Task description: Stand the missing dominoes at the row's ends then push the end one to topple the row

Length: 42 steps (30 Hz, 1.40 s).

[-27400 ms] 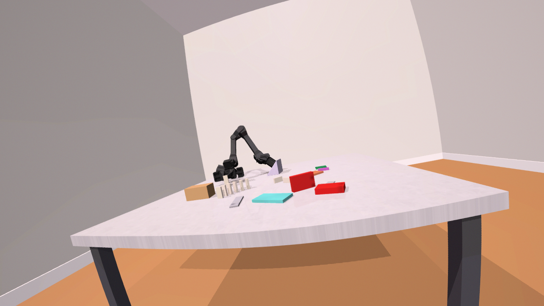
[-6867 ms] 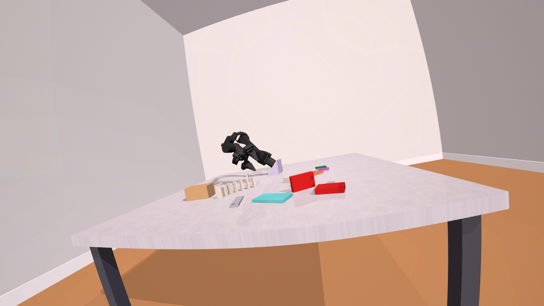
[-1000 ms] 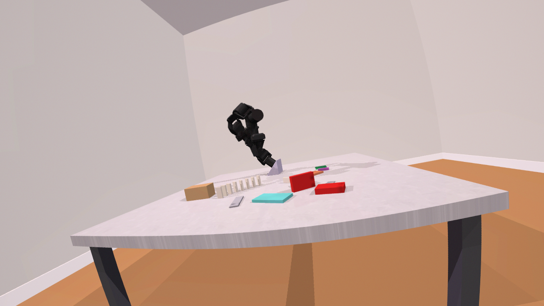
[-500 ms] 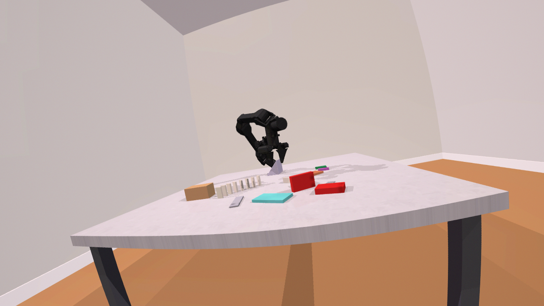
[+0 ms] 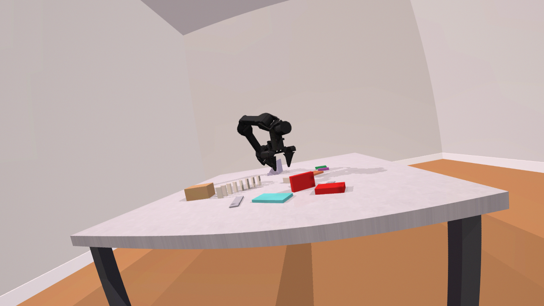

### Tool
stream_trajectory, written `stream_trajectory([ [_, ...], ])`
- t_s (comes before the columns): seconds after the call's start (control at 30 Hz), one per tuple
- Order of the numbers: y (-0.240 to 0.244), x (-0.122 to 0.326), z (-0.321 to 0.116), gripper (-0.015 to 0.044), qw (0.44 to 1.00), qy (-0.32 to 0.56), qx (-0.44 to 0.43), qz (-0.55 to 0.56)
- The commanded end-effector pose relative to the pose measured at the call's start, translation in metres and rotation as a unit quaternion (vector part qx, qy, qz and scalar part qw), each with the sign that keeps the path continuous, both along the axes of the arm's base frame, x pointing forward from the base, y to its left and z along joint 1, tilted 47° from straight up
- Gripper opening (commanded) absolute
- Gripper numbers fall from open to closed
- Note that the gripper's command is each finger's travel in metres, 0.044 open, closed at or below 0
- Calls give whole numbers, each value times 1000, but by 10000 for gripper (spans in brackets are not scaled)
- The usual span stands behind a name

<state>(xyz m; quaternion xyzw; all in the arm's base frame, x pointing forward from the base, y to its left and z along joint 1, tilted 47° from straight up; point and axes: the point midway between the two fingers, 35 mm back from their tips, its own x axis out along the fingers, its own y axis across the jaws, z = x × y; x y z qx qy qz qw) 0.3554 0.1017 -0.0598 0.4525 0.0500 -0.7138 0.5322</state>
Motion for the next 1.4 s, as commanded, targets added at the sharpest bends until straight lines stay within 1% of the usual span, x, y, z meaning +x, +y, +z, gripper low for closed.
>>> stream_trajectory([
  [0.0, -21, -4, -18, 440, 1000, 8, -6, -1],
  [0.1, -35, -6, -30, 440, 1000, 8, -7, -1],
  [0.6, -46, -7, -42, 440, 1000, 8, -7, -1],
  [1.13, -46, -7, -42, 24, 1000, 8, -7, -1],
  [1.37, -45, -7, -41, 24, 1000, 8, -7, -1],
])
